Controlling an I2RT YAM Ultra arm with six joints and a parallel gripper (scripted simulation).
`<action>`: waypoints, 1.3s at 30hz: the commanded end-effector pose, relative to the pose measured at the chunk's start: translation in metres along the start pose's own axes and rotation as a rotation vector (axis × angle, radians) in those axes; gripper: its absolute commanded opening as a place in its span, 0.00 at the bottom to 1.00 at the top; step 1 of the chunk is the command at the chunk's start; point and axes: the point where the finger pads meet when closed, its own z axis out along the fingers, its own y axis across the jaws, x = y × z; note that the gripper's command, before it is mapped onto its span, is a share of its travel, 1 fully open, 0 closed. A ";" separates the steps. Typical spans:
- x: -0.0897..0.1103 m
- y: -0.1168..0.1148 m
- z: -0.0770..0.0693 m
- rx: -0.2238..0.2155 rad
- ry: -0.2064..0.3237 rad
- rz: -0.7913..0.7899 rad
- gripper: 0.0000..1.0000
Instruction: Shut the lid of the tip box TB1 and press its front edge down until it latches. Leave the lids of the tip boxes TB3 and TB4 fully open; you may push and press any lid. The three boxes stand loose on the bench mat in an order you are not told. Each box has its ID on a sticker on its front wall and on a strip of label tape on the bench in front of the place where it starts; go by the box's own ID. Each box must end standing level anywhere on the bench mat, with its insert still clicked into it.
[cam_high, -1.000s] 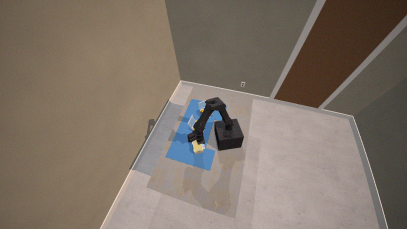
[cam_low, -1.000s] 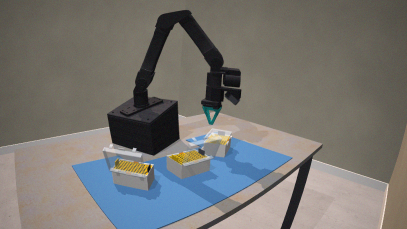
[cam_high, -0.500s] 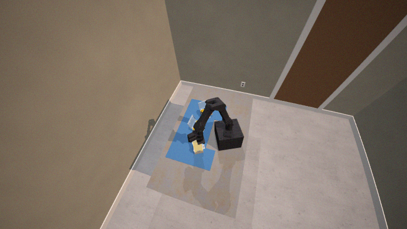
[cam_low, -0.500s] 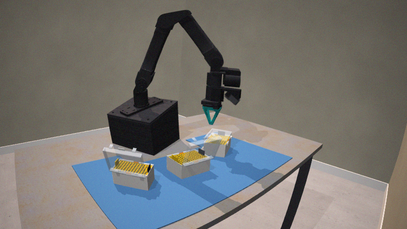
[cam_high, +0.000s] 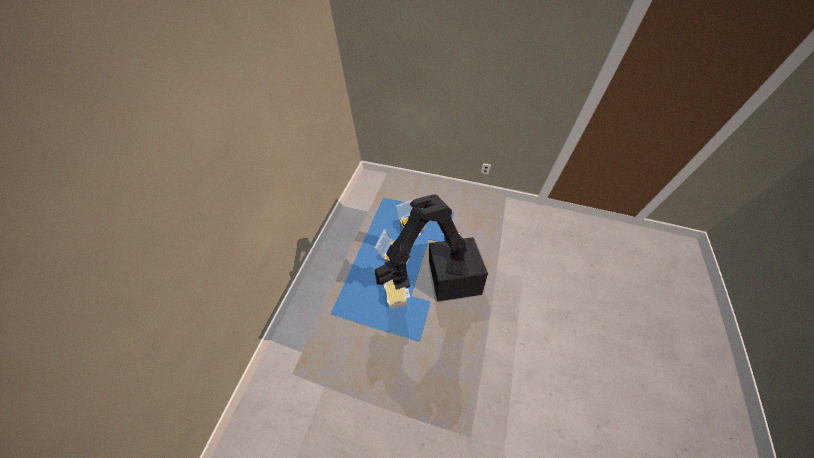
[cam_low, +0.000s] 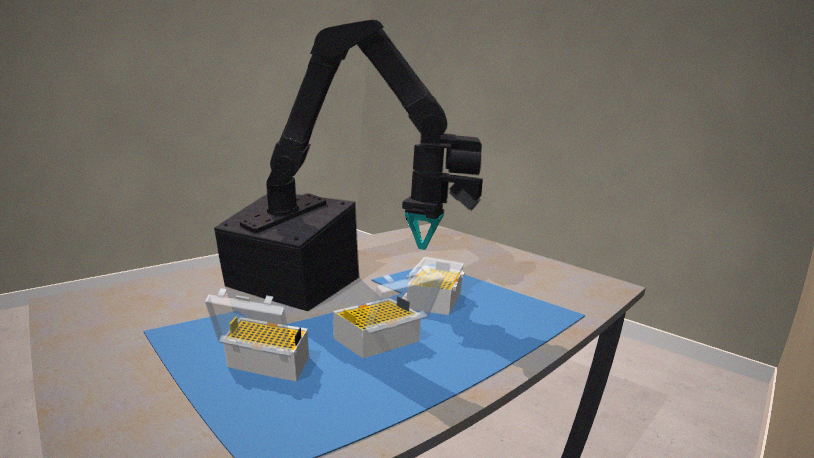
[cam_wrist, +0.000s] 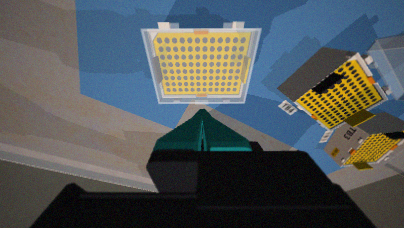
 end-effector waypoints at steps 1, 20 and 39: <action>-0.004 0.001 -0.004 -0.006 -0.018 0.000 0.00; -0.004 0.002 0.007 -0.006 -0.018 0.000 0.00; -0.004 0.002 0.026 -0.005 -0.018 0.000 0.00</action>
